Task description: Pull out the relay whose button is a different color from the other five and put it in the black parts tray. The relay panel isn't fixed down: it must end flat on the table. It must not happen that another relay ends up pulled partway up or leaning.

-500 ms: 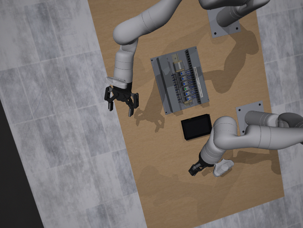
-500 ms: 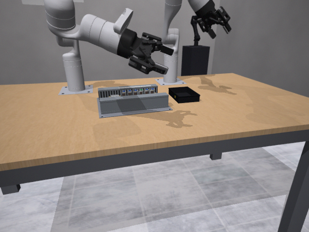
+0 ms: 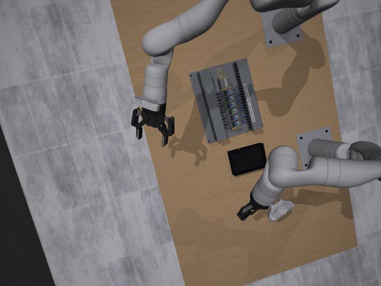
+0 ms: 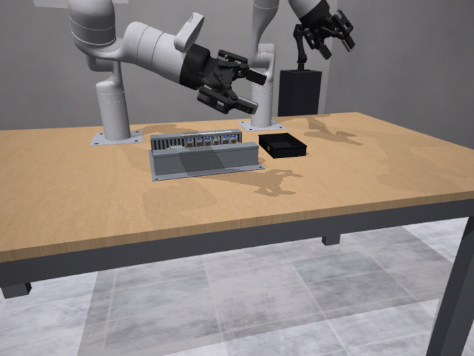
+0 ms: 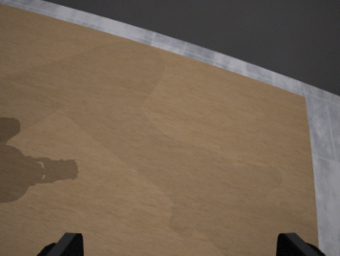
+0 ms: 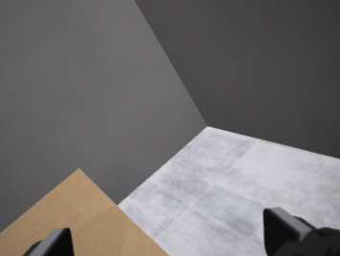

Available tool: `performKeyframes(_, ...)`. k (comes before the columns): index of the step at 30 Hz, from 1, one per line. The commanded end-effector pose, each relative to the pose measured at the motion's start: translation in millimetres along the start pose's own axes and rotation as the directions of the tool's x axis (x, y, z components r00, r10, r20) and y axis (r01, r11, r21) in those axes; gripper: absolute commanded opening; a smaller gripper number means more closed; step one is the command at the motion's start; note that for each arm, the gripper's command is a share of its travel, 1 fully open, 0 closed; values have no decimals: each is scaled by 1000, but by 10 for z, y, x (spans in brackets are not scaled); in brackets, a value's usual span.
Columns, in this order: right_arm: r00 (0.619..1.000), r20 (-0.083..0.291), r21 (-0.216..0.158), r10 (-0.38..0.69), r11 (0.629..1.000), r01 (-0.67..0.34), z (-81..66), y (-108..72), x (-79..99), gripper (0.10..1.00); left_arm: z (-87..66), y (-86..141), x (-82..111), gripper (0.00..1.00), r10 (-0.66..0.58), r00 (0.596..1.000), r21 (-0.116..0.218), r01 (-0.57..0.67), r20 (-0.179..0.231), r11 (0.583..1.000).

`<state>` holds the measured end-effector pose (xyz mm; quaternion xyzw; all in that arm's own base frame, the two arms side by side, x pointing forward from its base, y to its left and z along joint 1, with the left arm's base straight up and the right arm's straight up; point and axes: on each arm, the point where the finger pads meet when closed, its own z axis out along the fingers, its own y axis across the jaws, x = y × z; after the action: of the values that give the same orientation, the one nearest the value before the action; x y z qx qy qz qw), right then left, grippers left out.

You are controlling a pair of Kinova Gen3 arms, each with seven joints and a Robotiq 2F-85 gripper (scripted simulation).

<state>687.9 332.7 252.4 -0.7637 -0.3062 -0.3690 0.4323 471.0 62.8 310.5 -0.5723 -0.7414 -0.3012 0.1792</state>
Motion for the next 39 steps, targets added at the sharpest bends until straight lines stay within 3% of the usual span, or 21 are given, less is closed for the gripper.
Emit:
performKeyframes(1, 1000, -2, 0, -2, 1000, 2, -5, -8, 18, 1000, -6, 4, 5, 1000, -1, 1000, -2, 1, 0, 1000)
performKeyframes(10, 1000, -2, 0, -2, 1000, 2, -5, -8, 18, 1000, 16, 0, 23, 1000, -10, 1000, 4, 10, 1, 1000)
performKeyframes(20, 1000, -2, 0, -2, 1000, 2, -5, -8, 18, 1000, 153, -28, 130, 1000, -62, 998, 39, 62, 5, 997)
performKeyframes(29, 1000, -2, 0, -2, 1000, 2, -5, -8, 18, 1000, 501, -129, 414, 1000, -204, 979, 131, 202, 3, 971)
performKeyframes(34, 1000, -2, 0, -2, 1000, 2, -5, -8, 18, 1000, 776, -241, 648, 1000, -323, 946, 203, 318, -10, 926)
performKeyframes(36, 1000, -2, 0, -2, 1000, 2, -5, -8, 18, 1000, 776, -241, 648, 1000, -323, 946, 203, 318, -10, 926)
performKeyframes(39, 1000, -2, 0, -2, 1000, 2, -5, -8, 18, 1000, 961, -333, 810, 1000, -405, 914, 251, 399, -27, 882)
